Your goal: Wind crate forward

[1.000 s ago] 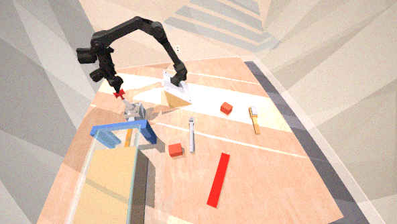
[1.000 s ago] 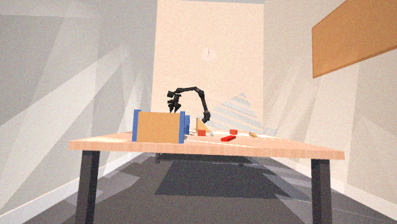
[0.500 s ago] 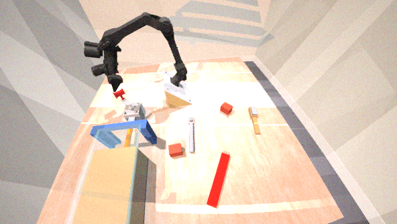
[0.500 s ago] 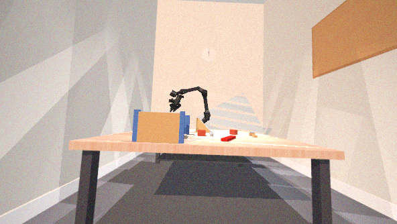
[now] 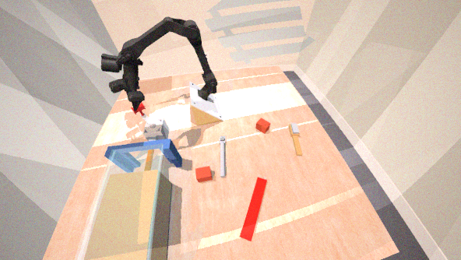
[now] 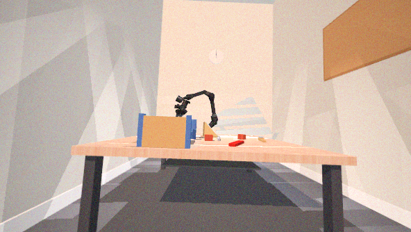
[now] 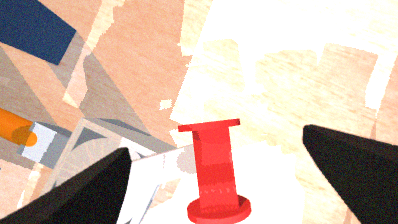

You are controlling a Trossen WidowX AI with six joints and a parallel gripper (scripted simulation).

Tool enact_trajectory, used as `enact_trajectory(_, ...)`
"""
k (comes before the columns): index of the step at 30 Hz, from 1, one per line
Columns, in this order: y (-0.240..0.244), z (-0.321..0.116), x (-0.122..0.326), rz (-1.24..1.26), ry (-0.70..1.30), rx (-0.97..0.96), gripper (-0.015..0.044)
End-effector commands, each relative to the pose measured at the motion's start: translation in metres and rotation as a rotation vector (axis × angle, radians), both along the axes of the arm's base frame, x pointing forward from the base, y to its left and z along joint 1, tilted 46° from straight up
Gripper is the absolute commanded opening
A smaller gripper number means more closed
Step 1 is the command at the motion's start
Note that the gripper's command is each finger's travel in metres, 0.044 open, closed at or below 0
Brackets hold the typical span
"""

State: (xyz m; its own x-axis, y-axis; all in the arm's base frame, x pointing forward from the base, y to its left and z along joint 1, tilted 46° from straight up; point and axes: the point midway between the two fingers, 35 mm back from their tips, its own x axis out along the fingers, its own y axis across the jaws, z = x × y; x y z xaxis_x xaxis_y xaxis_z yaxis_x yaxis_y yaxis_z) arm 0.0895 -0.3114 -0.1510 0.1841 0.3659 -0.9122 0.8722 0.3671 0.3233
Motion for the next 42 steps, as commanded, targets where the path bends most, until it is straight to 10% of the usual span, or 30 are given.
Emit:
enact_trajectory(1, 0.005, -0.005, 0.0, -0.007, -0.001, 0.003, 0.044)
enact_trajectory(27, 0.035, -0.032, -0.001, -0.007, -0.001, 0.003, 0.044)
enact_trajectory(42, 0.032, -0.029, -0.001, 0.0, 0.0, 0.002, 0.0046)
